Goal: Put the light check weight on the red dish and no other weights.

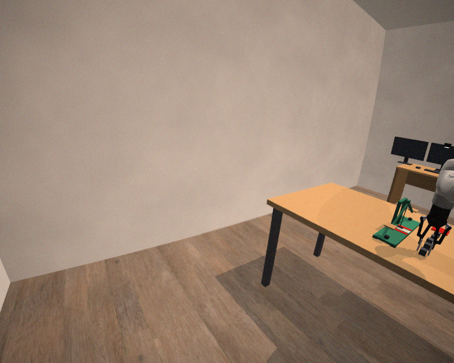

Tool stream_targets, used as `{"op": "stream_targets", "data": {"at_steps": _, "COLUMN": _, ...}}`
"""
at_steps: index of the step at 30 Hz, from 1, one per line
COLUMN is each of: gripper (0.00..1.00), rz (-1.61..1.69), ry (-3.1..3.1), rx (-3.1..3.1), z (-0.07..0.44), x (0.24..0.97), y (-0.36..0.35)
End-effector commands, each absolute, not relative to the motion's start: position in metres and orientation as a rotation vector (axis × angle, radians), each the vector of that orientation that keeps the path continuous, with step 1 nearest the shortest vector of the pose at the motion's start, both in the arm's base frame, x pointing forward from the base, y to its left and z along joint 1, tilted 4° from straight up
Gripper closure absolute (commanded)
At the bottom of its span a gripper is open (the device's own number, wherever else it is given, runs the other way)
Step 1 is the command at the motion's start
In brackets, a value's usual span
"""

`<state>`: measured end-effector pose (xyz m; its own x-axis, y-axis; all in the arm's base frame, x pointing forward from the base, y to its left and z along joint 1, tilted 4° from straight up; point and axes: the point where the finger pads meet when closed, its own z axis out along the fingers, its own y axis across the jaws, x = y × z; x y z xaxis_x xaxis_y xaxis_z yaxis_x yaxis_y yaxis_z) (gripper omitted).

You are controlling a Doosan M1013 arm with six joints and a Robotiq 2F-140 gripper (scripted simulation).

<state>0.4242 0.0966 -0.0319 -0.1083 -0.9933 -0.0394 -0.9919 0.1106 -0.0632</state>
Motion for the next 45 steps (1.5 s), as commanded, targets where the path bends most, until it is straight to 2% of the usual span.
{"op": "stream_targets", "data": {"at_steps": 1, "gripper": 0.65, "rz": -0.029, "ry": 2.286, "rx": -2.046, "z": -0.0394, "x": 0.4233, "y": 0.0977}}
{"op": "stream_targets", "data": {"at_steps": 42, "gripper": 0.65, "rz": -0.029, "ry": 2.286, "rx": -2.046, "z": -0.0414, "x": 0.4234, "y": 0.0978}}
{"op": "stream_targets", "data": {"at_steps": 43, "gripper": 0.76, "rz": -0.029, "ry": 2.286, "rx": -2.046, "z": -0.0414, "x": 0.4234, "y": 0.0978}}
{"op": "stream_targets", "data": {"at_steps": 45, "gripper": 0.76, "rz": -0.029, "ry": 2.286, "rx": -2.046, "z": -0.0414, "x": 0.4234, "y": 0.0978}}
